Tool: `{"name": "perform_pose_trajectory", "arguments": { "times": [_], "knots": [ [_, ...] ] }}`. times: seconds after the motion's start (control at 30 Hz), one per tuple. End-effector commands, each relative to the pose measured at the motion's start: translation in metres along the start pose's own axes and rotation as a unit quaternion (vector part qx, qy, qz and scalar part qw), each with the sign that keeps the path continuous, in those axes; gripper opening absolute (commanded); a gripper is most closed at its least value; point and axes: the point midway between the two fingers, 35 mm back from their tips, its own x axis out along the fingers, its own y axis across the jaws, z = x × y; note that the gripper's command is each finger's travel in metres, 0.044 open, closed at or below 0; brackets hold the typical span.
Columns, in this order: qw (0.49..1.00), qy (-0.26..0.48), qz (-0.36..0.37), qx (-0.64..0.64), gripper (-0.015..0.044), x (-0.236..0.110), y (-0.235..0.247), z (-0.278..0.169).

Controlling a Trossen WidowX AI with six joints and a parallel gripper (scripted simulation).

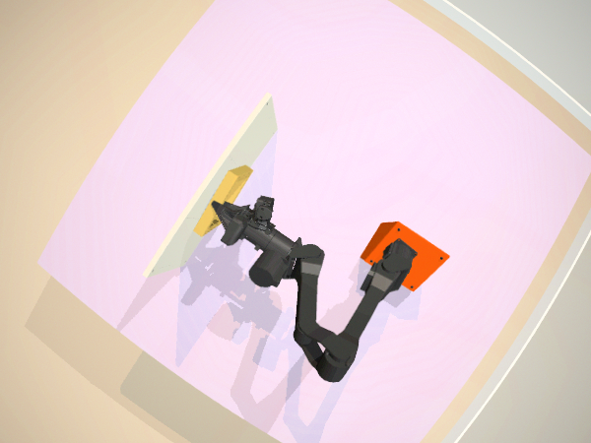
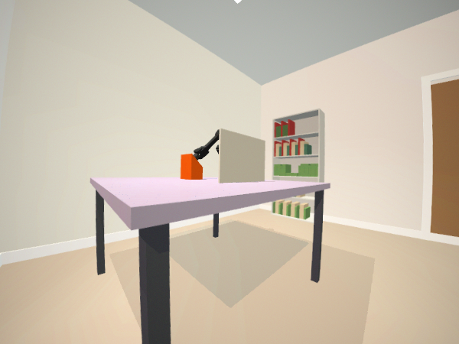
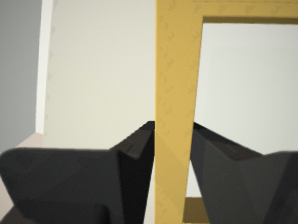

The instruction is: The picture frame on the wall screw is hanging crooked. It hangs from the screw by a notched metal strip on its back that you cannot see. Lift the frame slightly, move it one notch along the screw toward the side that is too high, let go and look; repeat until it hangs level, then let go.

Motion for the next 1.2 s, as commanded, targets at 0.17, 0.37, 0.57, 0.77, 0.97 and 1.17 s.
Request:
{"name": "perform_pose_trajectory", "arguments": {
  "times": [0.17,0.37,0.57,0.77,0.97,1.17],
  "knots": [
    [1.0,0.0,0.004,-0.001,0.0,0.0005,0.001,0.0013],
    [1.0,0.0,0.004,-0.001,0.0,0.0005,0.0019,0.0018],
    [1.0,0.0,0.004,-0.001,0.0,0.0005,0.0014,0.0024],
    [1.0,0.0,0.004,-0.002,0.0,0.0006,0.0021,0.0053],
    [1.0,0.0,0.004,-0.002,0.0,0.0006,0.0013,0.0067],
    [1.0,0.0,0.004,-0.002,0.0,0.0005,0.0016,0.0071]
  ]
}}
